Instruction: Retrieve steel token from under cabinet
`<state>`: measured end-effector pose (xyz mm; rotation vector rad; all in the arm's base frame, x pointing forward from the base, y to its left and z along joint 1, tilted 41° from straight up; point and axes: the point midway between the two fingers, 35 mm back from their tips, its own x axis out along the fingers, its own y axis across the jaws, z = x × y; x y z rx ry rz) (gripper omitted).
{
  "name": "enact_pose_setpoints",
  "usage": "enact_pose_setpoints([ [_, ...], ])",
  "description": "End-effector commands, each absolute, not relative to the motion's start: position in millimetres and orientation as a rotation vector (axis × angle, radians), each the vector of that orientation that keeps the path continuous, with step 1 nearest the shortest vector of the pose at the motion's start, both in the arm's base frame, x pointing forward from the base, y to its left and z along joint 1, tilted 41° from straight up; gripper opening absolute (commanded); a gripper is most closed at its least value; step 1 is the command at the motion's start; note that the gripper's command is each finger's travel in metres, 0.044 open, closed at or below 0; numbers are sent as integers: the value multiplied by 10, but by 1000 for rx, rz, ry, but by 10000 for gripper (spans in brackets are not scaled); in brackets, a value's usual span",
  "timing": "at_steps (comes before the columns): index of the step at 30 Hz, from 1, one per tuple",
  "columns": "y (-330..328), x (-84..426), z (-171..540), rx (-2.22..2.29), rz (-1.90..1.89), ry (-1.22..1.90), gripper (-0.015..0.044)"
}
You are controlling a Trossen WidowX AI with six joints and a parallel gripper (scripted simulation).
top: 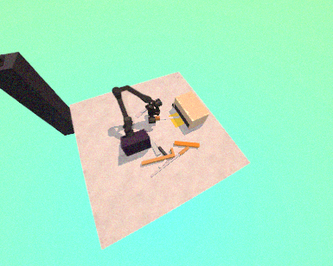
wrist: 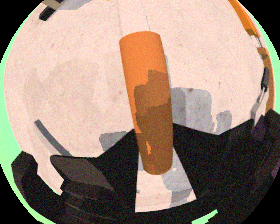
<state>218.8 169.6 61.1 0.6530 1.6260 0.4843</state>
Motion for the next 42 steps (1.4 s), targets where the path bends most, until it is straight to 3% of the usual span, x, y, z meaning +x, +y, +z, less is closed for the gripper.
enact_pose_setpoints([
  [1, 1704, 2119, 615, 651, 484, 1628, 0],
  [42, 1706, 1849, 698, 652, 484, 1629, 0],
])
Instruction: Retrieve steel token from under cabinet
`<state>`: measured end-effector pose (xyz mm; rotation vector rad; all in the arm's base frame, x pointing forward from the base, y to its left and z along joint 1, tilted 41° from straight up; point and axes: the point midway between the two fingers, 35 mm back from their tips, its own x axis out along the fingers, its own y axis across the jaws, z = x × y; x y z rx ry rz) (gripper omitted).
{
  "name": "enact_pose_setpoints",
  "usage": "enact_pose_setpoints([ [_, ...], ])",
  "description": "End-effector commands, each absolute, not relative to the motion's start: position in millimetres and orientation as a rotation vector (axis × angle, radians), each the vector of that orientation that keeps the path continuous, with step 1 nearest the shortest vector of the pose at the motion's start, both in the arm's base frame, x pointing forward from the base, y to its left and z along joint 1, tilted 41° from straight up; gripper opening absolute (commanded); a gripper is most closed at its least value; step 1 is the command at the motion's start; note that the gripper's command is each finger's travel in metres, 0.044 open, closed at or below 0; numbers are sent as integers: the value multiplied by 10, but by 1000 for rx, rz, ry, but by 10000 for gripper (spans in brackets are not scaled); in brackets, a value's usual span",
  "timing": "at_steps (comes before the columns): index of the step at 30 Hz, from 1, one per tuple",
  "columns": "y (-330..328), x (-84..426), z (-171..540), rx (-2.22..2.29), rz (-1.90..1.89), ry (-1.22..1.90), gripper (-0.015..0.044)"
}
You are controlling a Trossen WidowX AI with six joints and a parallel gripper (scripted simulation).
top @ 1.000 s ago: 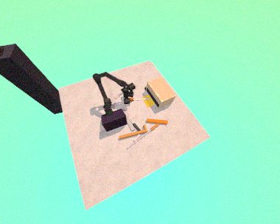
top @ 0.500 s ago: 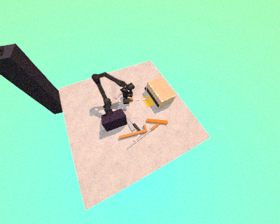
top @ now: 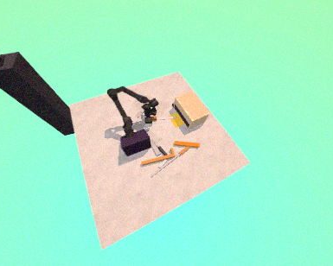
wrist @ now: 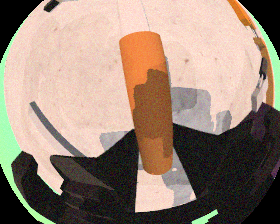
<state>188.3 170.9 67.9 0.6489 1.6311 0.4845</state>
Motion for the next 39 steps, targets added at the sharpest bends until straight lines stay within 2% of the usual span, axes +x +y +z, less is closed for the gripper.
enact_pose_setpoints([
  [1, 1706, 1841, 699, 652, 484, 1629, 0],
  [39, 1706, 1774, 714, 476, 665, 1543, 0],
])
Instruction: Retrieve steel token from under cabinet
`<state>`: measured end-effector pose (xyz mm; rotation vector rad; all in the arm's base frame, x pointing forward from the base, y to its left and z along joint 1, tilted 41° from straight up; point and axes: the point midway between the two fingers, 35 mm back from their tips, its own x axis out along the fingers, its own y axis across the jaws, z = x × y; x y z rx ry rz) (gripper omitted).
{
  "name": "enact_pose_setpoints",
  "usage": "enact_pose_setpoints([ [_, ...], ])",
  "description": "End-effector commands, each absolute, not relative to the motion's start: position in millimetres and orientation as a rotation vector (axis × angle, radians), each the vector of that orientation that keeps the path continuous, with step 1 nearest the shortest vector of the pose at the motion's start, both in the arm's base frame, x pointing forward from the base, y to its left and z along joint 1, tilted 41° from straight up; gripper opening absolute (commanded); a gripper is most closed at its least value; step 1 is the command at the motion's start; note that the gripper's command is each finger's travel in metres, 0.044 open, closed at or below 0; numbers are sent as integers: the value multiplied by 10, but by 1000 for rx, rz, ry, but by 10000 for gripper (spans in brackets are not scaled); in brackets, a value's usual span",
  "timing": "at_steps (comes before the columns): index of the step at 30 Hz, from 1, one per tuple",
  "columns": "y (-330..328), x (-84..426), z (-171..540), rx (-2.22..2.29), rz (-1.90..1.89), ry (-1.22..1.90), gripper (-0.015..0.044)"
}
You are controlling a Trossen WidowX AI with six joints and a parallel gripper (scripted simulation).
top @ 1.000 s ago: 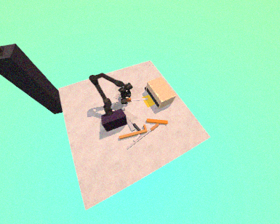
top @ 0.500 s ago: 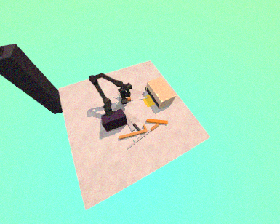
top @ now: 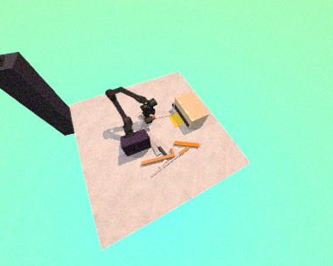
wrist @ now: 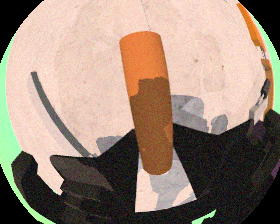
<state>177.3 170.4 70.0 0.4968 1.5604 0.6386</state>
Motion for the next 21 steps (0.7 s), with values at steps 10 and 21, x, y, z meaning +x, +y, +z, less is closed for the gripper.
enact_pose_setpoints([
  [10, 1707, 1770, 715, 415, 723, 1511, 0],
  [21, 1707, 1767, 716, 349, 787, 1473, 0],
])
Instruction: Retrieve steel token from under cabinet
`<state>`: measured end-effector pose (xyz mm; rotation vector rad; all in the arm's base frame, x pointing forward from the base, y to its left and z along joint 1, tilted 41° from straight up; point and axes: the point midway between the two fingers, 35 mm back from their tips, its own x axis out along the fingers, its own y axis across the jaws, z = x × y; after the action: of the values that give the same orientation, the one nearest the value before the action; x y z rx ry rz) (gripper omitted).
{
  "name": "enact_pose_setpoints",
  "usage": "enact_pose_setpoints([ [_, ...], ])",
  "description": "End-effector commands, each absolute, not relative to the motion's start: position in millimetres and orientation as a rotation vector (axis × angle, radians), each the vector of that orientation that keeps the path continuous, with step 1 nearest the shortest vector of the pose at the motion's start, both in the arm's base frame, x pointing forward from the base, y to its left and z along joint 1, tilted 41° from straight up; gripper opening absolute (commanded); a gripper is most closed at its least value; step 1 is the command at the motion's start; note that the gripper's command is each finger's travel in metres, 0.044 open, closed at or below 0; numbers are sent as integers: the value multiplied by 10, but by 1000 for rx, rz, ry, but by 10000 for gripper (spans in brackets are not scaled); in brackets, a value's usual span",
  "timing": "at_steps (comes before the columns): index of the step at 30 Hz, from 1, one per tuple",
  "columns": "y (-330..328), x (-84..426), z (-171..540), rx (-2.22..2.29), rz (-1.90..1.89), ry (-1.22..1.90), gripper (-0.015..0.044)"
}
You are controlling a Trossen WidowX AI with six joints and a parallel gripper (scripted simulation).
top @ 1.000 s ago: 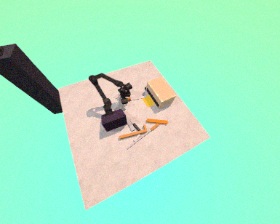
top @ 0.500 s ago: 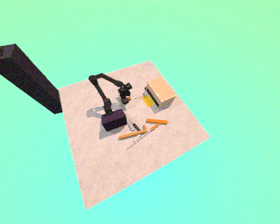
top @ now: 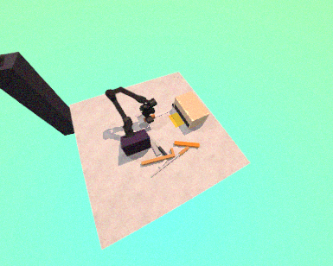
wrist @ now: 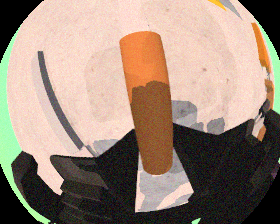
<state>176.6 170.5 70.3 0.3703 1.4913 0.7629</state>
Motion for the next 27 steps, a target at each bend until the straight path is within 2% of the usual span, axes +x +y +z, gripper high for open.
enact_pose_setpoints([
  [1, 1707, 1767, 716, 343, 793, 1469, 0],
  [27, 1706, 1764, 716, 187, 935, 1374, 0],
])
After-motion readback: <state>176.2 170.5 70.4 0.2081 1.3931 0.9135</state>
